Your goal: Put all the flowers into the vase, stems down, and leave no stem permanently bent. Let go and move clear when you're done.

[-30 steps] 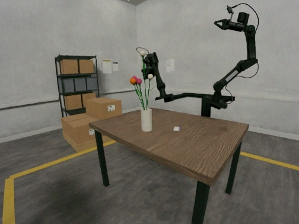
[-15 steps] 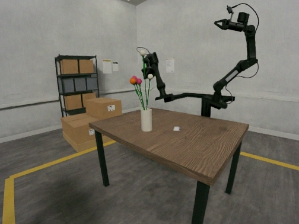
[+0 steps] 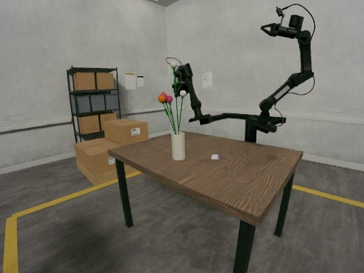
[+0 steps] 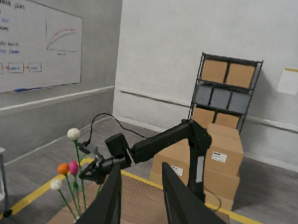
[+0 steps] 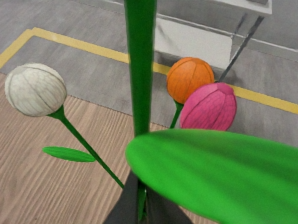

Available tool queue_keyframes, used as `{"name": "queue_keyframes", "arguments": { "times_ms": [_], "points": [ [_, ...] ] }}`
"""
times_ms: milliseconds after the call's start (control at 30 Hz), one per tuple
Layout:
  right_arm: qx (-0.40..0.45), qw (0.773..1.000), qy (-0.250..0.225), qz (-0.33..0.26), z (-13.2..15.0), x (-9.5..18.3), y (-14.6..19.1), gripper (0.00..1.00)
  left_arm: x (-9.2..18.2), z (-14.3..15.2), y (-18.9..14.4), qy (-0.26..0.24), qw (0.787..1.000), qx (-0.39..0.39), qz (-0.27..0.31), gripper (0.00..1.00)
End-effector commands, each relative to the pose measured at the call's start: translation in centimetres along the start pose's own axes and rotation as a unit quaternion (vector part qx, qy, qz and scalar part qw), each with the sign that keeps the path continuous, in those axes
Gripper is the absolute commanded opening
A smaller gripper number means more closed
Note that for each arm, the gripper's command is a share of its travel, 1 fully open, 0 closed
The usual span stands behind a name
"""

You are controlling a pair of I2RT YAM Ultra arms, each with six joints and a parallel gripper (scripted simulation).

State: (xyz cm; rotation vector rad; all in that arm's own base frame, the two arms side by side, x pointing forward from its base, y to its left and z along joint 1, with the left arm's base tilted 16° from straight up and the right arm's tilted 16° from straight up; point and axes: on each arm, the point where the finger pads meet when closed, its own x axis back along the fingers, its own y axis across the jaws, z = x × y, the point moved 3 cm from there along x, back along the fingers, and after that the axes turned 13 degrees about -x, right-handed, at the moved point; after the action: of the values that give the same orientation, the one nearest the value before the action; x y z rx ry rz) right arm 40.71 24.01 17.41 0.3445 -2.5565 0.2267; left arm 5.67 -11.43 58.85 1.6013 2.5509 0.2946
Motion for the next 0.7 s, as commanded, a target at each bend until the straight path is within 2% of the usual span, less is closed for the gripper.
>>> {"name": "queue_keyframes", "arguments": {
  "times_ms": [0,467,667],
  "points": [
    [-0.002,1.0,-0.017,-0.01,-1.65,0.23,0.81,0.0,0.92,-0.67,0.08,-0.014,1.0,0.002,-0.003,0.3],
    [-0.001,1.0,-0.014,-0.009,-0.78,0.47,0.55,0.0,0.92,-0.67,0.08,-0.014,1.0,0.002,-0.003,0.3],
    [-0.003,1.0,-0.019,-0.01,-1.22,0.71,0.5,0.0,0.92,-0.67,0.08,-0.014,1.0,0.002,-0.003,0.3]
  ]
}}
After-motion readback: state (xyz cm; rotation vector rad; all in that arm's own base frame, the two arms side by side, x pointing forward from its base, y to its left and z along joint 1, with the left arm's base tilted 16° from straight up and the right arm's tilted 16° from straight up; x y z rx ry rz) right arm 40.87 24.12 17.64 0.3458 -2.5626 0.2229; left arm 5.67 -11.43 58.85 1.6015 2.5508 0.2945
